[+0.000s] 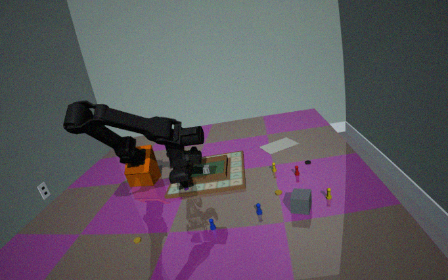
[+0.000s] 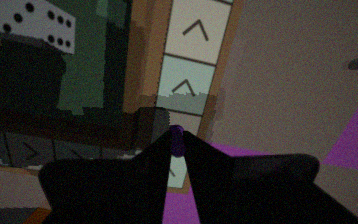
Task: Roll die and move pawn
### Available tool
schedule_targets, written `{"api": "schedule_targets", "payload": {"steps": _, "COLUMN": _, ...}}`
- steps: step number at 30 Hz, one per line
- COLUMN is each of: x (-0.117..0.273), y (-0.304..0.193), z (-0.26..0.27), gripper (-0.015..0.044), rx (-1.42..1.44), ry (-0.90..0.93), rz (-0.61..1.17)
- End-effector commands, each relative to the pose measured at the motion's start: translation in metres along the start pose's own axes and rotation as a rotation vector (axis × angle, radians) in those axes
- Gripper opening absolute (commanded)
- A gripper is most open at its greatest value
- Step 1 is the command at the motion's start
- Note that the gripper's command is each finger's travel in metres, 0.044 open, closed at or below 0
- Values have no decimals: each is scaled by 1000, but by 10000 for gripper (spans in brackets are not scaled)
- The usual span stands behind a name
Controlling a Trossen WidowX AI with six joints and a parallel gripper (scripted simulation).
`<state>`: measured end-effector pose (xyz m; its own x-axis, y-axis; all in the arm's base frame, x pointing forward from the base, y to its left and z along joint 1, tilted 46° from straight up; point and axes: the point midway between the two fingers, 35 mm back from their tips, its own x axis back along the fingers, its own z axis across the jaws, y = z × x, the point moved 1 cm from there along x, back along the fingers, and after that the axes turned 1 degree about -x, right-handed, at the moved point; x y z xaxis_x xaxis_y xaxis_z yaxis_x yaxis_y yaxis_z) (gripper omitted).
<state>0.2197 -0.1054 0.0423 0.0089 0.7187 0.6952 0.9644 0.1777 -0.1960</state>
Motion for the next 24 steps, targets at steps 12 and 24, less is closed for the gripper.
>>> {"api": "schedule_targets", "payload": {"steps": 12, "x": 32, "y": 8, "z": 3, "gripper": 0, "rx": 7, "ry": 14, "rz": -5}}
{"api": "schedule_targets", "payload": {"steps": 24, "x": 100, "y": 8, "z": 4, "gripper": 0, "rx": 8, "ry": 14, "rz": -1}}
